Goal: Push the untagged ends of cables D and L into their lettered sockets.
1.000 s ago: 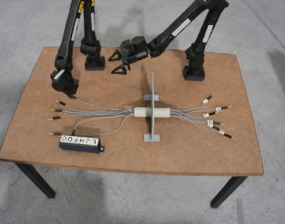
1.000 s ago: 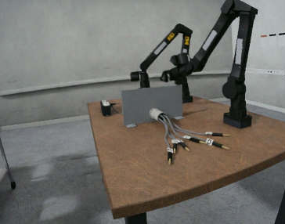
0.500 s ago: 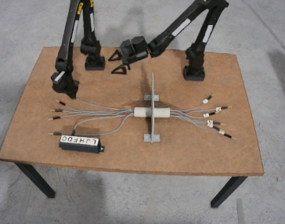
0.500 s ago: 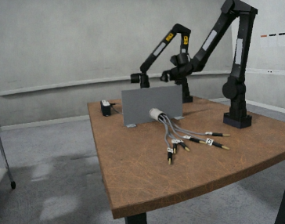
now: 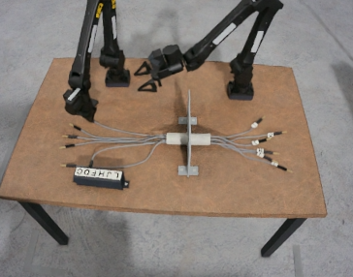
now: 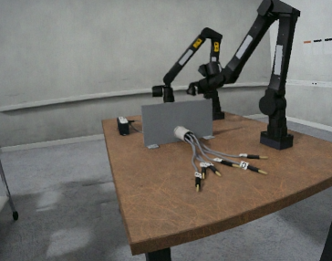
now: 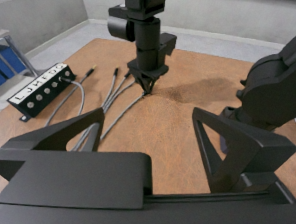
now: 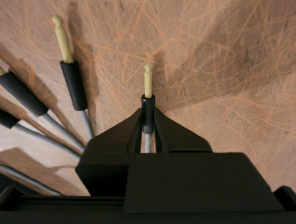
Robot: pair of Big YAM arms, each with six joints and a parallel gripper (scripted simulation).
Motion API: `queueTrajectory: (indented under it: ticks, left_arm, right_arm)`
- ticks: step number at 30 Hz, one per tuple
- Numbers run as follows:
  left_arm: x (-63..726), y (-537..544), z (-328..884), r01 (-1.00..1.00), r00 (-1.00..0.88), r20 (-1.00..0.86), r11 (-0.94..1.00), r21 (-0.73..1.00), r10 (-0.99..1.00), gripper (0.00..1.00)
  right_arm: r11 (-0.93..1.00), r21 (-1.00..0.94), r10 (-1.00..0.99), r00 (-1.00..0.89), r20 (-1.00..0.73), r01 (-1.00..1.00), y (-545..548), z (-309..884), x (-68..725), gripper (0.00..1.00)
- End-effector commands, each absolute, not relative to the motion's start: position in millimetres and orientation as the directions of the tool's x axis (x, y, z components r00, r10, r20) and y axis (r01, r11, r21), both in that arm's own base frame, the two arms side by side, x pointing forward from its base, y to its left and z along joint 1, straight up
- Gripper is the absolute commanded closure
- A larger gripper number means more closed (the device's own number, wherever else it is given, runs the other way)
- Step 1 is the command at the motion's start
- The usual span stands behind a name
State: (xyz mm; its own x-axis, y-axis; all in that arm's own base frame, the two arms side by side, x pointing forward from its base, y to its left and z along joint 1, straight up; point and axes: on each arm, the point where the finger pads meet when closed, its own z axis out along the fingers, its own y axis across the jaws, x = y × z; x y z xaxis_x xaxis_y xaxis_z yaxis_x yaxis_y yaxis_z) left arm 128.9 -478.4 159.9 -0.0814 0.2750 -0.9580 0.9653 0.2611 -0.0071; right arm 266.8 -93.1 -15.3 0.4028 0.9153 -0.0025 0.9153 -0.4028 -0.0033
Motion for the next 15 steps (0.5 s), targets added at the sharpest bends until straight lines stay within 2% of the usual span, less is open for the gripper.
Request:
queueTrajectory:
  ticks: [1,15]
  left_arm:
    - [129,-482,167,0.966,-0.070,-0.963,0.260,0.000,0.261,0.00]
    - [129,-482,167,0.966,-0.070,-0.963,0.260,0.000,0.261,0.00]
  right_arm:
    - [-0.425,0.012,0.905,0.425,0.001,0.905,-95,-8,268,0.94]
    - [-0.420,0.031,0.907,0.421,0.003,0.907,-97,96,274,0.94]
